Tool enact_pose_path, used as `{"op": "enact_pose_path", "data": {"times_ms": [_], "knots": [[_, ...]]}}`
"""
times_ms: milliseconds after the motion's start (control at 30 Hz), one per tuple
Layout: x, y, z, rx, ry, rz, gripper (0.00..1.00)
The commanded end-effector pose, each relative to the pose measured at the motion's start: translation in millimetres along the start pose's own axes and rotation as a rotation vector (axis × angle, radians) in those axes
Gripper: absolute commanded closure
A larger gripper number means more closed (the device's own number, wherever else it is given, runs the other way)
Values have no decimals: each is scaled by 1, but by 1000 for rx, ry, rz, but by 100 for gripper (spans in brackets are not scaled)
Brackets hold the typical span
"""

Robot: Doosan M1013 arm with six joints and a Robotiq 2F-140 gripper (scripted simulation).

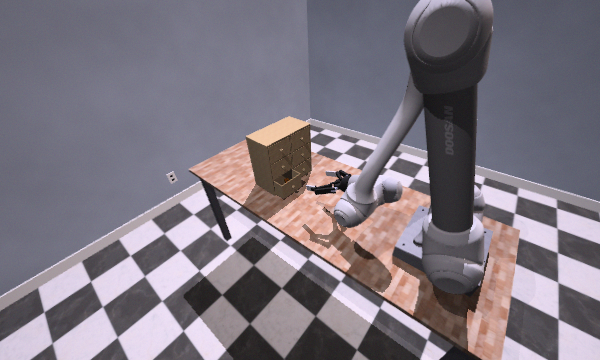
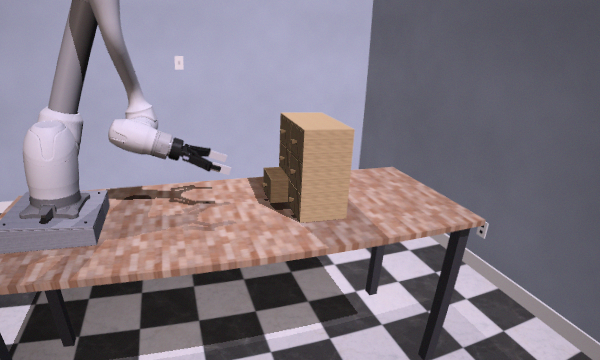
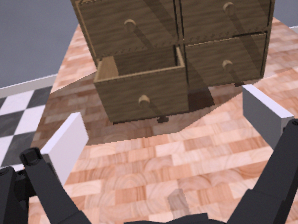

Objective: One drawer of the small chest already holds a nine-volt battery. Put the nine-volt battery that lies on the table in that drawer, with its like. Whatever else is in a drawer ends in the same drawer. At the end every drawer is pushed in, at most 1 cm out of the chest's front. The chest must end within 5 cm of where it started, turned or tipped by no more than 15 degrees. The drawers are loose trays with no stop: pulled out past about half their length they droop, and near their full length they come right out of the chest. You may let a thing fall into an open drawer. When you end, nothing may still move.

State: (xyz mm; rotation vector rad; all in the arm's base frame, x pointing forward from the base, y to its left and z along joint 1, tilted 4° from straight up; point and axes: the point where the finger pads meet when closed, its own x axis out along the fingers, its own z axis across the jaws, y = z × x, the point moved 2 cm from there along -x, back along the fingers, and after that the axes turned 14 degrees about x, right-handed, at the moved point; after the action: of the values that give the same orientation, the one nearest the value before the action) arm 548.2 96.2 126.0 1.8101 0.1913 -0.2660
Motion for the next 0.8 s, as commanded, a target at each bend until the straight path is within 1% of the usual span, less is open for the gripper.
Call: {"op": "enact_pose_path", "data": {"times_ms": [0,400,767], "knots": [[-1,0,0,0,0,0,0],[-1,0,0,0,-2,-6,0],[-1,2,0,0,-9,-36,0]]}}
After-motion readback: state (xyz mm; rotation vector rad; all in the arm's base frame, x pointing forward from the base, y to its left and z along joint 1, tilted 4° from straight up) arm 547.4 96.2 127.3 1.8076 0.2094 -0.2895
